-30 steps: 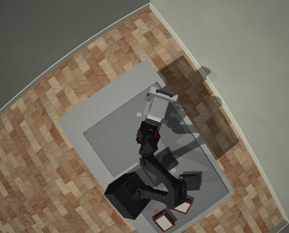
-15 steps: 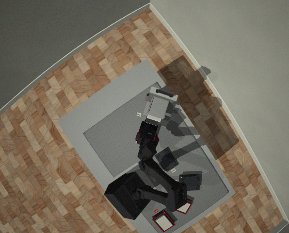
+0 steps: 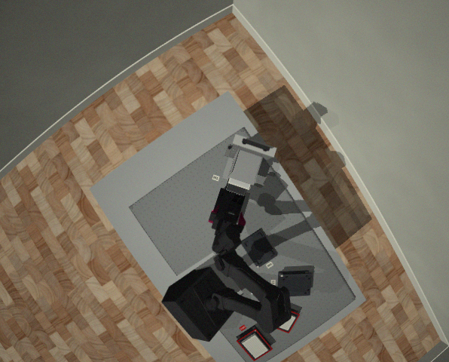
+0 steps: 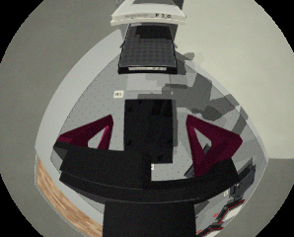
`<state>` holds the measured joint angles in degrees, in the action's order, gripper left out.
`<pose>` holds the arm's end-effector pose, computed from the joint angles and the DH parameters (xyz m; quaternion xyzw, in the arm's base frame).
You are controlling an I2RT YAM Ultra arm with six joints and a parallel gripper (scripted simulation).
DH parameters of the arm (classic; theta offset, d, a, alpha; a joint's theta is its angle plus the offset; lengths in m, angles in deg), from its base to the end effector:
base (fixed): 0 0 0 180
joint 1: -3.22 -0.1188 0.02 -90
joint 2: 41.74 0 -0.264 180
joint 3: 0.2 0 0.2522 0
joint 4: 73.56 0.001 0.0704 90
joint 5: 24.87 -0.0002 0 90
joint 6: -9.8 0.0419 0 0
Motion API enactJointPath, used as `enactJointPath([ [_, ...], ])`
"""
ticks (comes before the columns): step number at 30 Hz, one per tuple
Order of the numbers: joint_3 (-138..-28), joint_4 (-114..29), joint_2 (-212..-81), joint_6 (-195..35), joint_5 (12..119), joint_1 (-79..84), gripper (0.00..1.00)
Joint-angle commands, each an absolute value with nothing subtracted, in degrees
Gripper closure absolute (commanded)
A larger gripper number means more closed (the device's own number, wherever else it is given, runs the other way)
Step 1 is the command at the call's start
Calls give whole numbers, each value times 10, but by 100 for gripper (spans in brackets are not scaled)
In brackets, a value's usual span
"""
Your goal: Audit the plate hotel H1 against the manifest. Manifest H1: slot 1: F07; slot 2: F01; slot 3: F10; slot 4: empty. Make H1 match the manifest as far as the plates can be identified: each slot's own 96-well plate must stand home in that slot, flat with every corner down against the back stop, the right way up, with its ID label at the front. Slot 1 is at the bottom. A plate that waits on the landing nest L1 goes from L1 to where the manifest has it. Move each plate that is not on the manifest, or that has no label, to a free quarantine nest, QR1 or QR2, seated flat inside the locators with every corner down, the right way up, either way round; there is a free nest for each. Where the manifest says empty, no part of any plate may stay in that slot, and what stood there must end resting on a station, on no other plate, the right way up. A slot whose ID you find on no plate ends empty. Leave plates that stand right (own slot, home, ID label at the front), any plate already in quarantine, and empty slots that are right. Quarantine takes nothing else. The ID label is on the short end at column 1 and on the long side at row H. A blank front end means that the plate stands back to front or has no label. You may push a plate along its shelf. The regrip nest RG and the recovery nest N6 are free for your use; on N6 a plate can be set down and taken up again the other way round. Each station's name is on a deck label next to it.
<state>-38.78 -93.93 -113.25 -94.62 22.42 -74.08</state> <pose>0.0810 0.2346 0.2099 -0.3628 0.6695 0.0615 0.6452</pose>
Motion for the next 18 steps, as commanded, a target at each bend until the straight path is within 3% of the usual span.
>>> enactJointPath([
  [1, -382, -944, -1123, -944, 219, -751, 0],
  [2, -378, -945, -1121, -943, 217, -753, 0],
  [3, -374, -956, -1126, -945, 221, -749, 100],
  [18, -372, -959, -1128, -945, 222, -748, 100],
])
